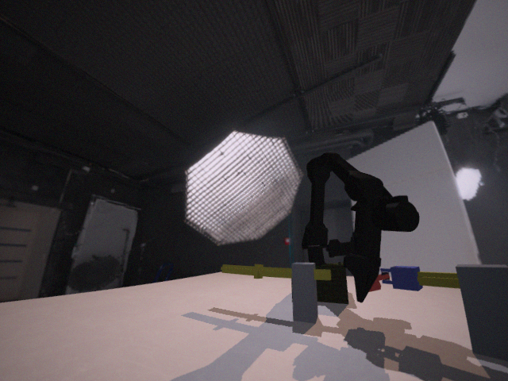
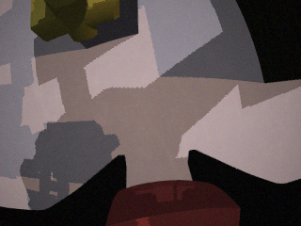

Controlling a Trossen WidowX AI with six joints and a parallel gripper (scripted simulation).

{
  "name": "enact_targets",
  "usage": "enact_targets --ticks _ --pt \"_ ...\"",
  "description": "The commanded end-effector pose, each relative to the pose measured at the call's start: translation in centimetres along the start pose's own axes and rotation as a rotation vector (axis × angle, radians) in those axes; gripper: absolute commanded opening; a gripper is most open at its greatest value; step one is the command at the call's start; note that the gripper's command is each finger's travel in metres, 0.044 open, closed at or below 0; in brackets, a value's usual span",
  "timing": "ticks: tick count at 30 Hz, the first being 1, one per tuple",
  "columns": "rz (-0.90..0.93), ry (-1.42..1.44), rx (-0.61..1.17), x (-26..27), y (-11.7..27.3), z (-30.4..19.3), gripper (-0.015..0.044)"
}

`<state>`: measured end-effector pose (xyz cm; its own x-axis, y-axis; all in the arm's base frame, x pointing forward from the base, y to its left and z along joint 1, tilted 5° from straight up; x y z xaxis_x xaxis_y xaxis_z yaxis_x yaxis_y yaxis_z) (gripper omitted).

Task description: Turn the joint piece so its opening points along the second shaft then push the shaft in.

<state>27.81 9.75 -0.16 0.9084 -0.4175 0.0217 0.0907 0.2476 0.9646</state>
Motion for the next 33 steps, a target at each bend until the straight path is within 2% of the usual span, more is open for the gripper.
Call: enact_targets --ticks 1,4,6,17,30,33 --pt "0.000 0.000 0.000 0.00 0.00 0.00 0.0079" --pt "0.000 0.000 0.000 0.00 0.00 0.00 0.0147" --pt "0.000 0.000 0.000 0.00 0.00 0.00 0.0147" --pt "0.000 0.000 0.000 0.00 0.00 0.00 0.0436" --pt "0.000 0.000 0.000 0.00 0.00 0.00 0.0440" --pt "-0.013 -0.004 0.047 0.03 0.19 0.26 0.0440"
Point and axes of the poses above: the point midway between the two fingers, 35 mm back from their tips, its own y axis back along the fingers, its own x axis across the jaws, z = x × y, the point moved 3 cm from there along y, back along the fingers, and after that the axes turned 5 degrees about -y, right-handed, at the moved point
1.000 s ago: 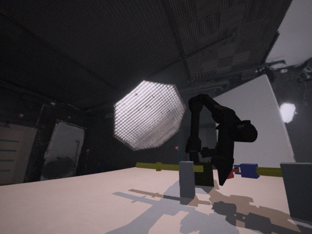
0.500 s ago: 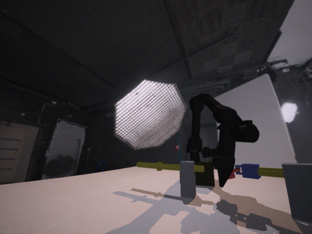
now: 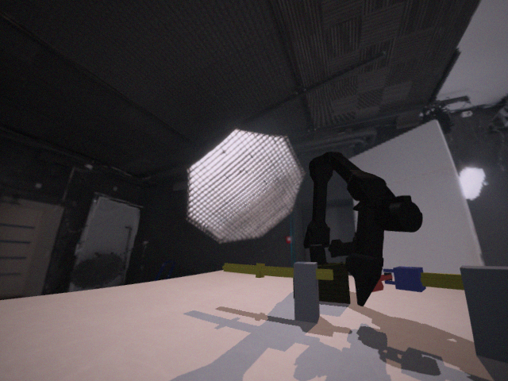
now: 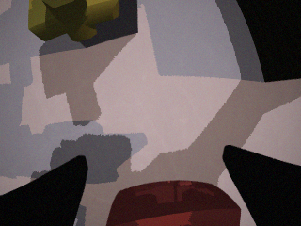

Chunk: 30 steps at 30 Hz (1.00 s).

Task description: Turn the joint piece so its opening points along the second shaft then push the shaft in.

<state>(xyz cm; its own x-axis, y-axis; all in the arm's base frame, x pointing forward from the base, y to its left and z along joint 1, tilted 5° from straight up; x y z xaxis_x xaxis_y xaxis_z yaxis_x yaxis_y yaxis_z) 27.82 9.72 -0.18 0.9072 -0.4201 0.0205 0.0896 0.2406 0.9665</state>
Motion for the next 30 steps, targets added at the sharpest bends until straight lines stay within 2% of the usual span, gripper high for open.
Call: enact_targets --ticks 1,13,25,30 --pt "-0.019 -0.004 0.072 0.0 0.3 0.4 0.0440" --pt "-0.035 0.000 0.447 0.3 2.4 2.3 0.0440" --pt "-0.035 0.002 0.439 0.3 2.4 2.3 0.0440" --pt "-0.005 0.145 0.421 0.6 3.5 2.1 0.0440"
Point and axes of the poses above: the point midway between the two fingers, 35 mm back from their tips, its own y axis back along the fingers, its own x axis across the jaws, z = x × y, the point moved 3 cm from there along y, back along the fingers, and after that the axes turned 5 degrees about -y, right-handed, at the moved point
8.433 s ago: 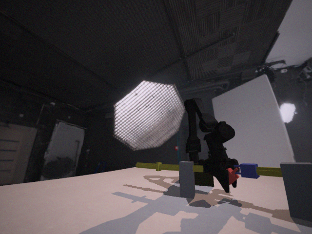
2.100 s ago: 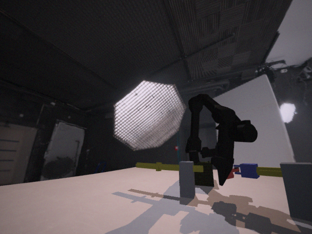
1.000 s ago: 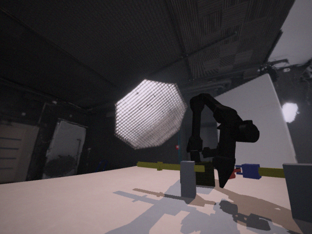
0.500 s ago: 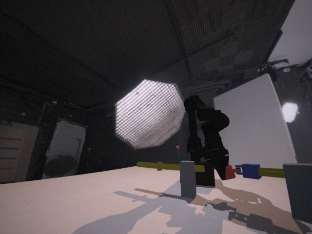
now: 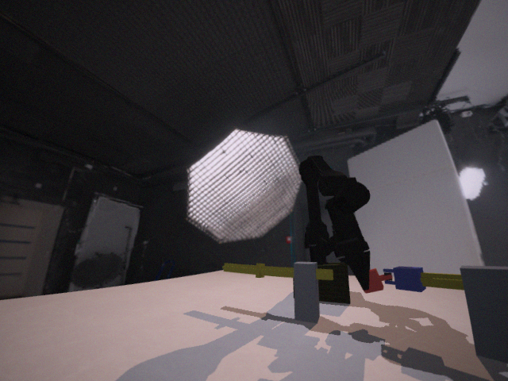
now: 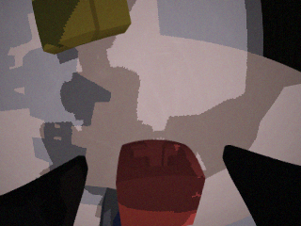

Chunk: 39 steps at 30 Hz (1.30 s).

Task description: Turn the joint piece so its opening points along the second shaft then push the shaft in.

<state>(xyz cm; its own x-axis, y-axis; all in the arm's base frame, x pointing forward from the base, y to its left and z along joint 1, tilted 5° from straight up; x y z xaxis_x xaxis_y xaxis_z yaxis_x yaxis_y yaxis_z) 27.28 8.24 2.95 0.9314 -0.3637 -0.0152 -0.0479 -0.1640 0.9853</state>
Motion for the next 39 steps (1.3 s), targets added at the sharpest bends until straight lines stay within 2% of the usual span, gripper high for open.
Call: enact_targets --ticks 1,39 --pt "0.009 0.118 -0.015 0.5 1.0 -0.6 0.0440" --pt "-0.124 1.395 -0.166 0.4 11.2 -4.5 0.0440"
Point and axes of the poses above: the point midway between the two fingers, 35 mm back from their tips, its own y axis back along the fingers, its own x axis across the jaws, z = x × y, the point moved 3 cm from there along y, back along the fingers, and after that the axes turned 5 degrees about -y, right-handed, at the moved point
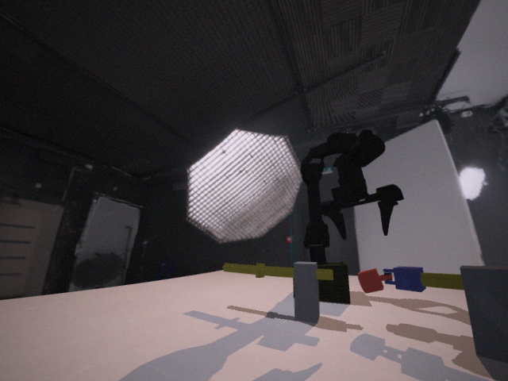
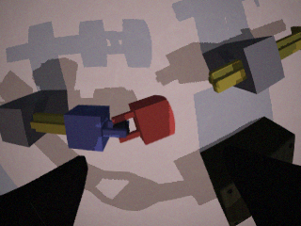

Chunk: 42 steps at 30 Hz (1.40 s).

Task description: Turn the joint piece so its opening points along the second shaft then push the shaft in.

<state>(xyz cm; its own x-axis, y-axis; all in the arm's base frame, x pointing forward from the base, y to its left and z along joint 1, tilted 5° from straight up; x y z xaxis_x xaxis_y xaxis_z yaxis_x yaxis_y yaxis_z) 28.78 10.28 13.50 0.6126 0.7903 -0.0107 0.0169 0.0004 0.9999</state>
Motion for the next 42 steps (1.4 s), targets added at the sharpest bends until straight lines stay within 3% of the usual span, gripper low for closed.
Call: enact_targets --ticks 1,9,16,24,42 --pt "-0.014 0.149 -0.016 0.1 1.6 -0.1 0.0440" --pt "-0.052 0.414 -0.021 -0.1 4.0 -0.6 0.0440" --pt "-0.056 0.437 -0.021 -0.1 4.2 -0.7 0.0440" --pt "-0.060 0.437 -0.022 -4.9 -0.1 0.9 0.0440" --pt "0.006 0.794 -0.009 -5.5 -0.9 1.1 0.0440"
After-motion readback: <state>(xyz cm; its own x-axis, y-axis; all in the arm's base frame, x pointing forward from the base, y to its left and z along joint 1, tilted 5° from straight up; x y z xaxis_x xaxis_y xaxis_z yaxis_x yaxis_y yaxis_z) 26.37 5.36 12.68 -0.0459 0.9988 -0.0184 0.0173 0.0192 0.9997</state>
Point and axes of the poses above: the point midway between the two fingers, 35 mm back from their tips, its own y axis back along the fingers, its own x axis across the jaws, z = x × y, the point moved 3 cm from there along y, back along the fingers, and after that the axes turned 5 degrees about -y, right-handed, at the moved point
